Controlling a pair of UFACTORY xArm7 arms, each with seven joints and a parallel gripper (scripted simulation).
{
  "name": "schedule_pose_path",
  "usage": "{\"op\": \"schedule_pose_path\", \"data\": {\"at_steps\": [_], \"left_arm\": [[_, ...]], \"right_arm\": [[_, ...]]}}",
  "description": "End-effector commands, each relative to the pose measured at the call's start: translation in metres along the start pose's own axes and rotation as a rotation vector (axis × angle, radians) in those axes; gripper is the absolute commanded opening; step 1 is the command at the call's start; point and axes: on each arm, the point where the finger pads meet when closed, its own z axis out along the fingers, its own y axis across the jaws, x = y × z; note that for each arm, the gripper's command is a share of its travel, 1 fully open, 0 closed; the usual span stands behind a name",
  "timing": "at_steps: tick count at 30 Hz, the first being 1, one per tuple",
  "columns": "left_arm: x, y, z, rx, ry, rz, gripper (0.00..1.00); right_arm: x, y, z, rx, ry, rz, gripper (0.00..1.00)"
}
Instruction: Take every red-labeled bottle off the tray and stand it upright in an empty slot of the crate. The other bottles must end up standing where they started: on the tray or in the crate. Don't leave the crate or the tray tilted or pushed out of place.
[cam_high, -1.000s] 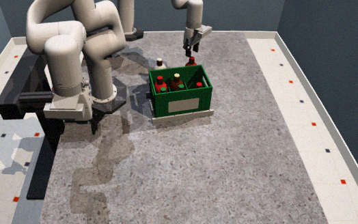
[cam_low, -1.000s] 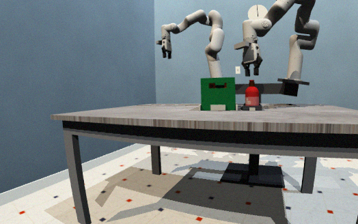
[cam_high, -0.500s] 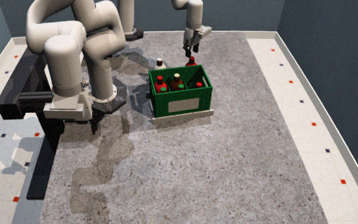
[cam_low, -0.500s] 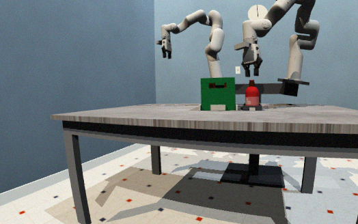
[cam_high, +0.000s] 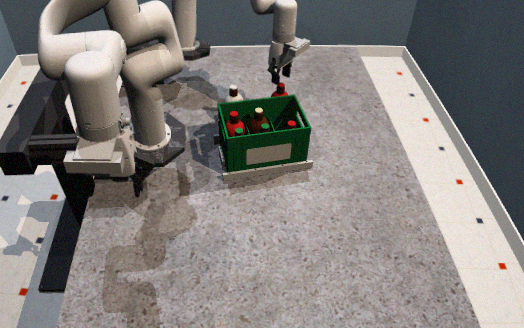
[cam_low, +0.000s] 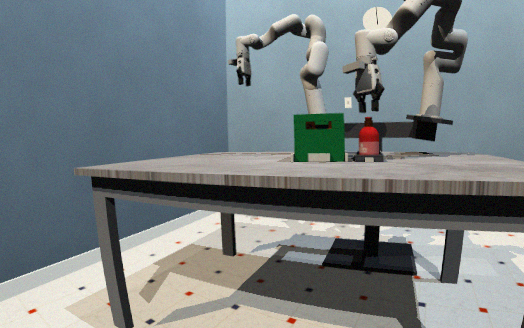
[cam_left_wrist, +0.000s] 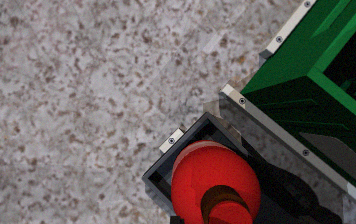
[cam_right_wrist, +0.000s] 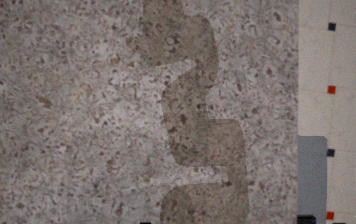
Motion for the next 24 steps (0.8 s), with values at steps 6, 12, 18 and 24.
{"op": "schedule_pose_path", "data": {"at_steps": [6, 12, 18, 24], "left_arm": [[0.001, 0.000, 0.000, 0.000, 0.003, 0.000, 0.66], [0.001, 0.000, 0.004, 0.000, 0.003, 0.000, 0.66], [0.001, 0.000, 0.007, 0.000, 0.003, 0.000, 0.66], [0.001, 0.000, 0.014, 0.000, 0.003, 0.000, 0.66]], "right_arm": [[0.001, 0.000, -0.001, 0.001, 0.004, 0.000, 1.00], [0.001, 0.000, -0.001, 0.001, 0.004, 0.000, 1.00], [0.001, 0.000, -0.001, 0.001, 0.004, 0.000, 1.00], [0.001, 0.000, -0.001, 0.001, 0.004, 0.000, 1.00]]}}
